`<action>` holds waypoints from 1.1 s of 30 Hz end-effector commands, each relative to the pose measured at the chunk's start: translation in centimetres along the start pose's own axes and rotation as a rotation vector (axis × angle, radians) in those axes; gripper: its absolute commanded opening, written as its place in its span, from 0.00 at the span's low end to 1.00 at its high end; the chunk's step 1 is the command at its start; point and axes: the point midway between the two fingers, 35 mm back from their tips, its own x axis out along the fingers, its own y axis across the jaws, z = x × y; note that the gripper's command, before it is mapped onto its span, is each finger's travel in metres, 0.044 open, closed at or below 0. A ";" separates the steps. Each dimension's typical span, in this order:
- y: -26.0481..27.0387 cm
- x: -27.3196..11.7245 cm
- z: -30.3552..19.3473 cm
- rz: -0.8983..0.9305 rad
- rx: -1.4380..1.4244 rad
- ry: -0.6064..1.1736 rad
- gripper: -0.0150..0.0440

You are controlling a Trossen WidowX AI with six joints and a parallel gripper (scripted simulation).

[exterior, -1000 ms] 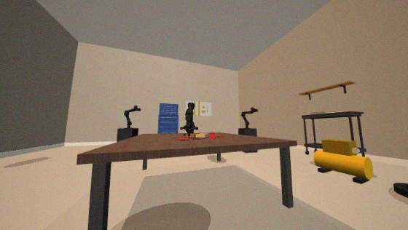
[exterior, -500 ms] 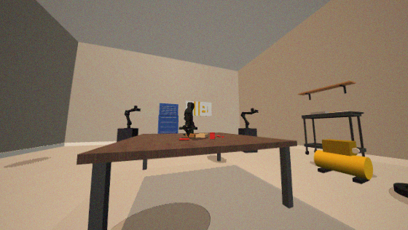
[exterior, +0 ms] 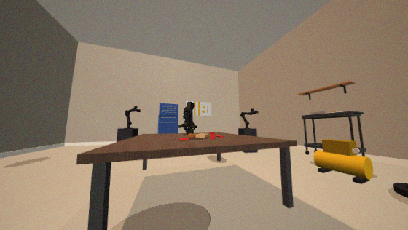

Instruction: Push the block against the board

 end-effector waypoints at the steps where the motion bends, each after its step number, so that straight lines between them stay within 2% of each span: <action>1: 0.1 -3.4 0.4 0.014 -0.005 -0.033 0.25; 7: 1.3 -3.5 0.6 0.017 0.000 -0.049 0.25; 14: 11.8 -3.6 -2.2 0.024 -0.006 -0.031 0.25; 21: 12.1 -3.3 -2.3 0.024 -0.006 -0.030 0.25; 24: 12.2 0.7 -2.1 0.024 -0.006 -0.030 0.25; 26: 12.2 1.9 -2.2 0.024 -0.006 -0.030 0.25; 33: 12.2 1.9 -2.4 0.024 -0.006 -0.030 0.25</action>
